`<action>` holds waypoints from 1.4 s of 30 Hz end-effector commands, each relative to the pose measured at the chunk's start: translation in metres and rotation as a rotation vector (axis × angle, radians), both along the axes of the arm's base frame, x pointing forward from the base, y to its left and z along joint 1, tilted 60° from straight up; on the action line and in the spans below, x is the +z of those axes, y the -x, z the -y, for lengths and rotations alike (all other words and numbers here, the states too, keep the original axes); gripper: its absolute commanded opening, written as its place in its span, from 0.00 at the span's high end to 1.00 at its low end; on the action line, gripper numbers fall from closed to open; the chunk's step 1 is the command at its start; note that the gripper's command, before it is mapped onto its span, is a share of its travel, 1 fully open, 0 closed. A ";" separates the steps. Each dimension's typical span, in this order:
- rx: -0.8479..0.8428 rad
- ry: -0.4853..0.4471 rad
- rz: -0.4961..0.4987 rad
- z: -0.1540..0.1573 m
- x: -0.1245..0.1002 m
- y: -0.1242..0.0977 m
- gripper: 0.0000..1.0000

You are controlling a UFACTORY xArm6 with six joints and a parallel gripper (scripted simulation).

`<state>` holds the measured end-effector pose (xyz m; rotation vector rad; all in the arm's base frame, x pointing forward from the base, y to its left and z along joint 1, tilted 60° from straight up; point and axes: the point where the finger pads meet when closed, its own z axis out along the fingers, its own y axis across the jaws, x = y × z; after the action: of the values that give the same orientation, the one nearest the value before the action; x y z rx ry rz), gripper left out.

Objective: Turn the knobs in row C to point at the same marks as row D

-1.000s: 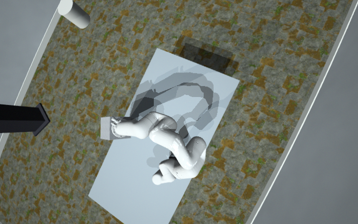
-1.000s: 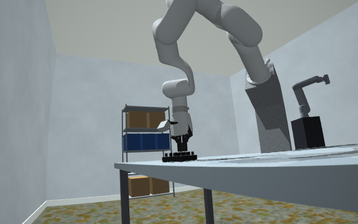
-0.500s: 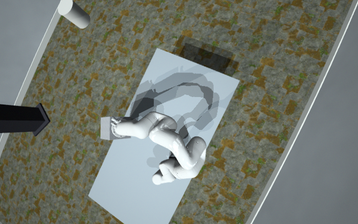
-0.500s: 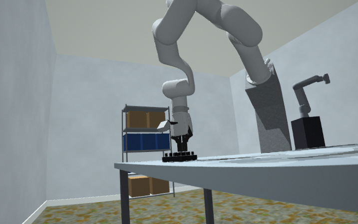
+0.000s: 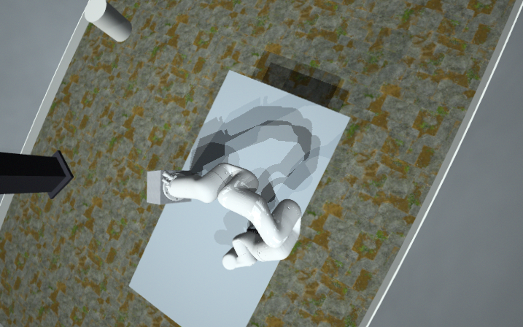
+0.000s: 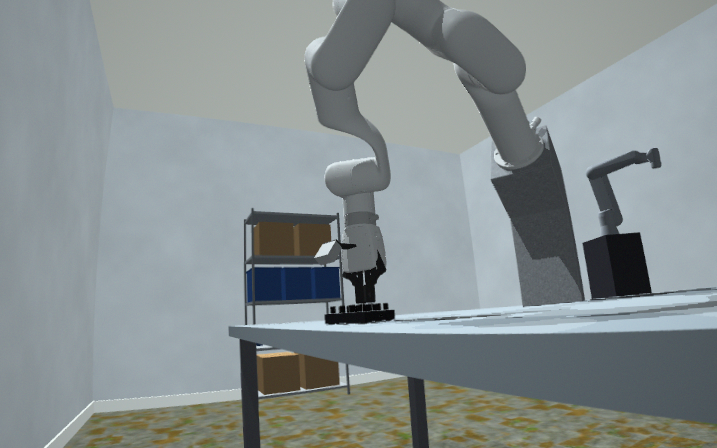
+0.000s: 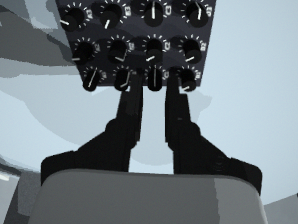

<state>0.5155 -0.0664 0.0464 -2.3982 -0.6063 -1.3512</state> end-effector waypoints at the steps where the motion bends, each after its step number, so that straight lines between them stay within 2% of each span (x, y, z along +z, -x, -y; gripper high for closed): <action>1: -0.001 0.001 0.000 0.001 0.000 0.000 0.81; 42: -0.001 0.001 0.000 -0.005 -0.006 -0.009 0.81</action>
<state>0.5241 -0.0609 0.0406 -2.3982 -0.6063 -1.3511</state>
